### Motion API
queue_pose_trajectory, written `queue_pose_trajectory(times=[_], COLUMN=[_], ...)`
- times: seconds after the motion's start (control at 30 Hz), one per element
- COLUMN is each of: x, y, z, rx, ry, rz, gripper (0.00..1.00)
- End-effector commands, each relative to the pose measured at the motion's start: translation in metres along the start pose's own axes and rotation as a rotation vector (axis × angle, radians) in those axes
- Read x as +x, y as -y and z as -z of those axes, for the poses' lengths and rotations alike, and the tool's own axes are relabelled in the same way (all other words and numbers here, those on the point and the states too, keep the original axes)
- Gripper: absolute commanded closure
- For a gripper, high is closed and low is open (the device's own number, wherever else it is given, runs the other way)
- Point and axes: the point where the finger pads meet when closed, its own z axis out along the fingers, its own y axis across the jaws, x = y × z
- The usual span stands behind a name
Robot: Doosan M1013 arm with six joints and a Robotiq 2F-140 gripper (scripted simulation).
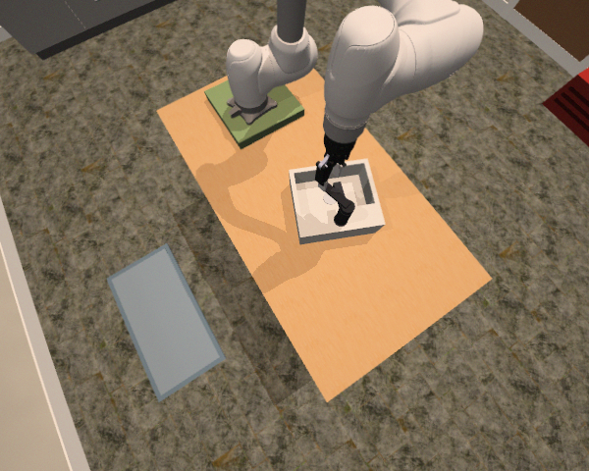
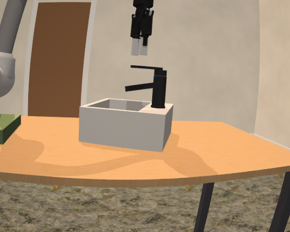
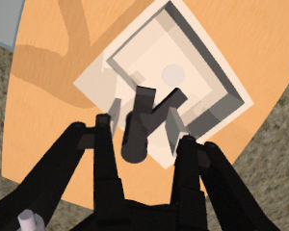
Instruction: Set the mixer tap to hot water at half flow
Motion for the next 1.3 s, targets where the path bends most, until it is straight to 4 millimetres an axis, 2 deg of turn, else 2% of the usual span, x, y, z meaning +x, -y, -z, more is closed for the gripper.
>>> queue_pose_trajectory(times=[0.0,0.53,1.27], x=[0.000,0.000,0.000], y=[0.000,0.000,0.000], z=[-0.005,-0.023,-0.025], rx=[0.000,0.000,0.000], ry=[0.000,0.000,0.000], rz=[0.000,0.000,0.000], gripper=[0.61,0.61,0.61])
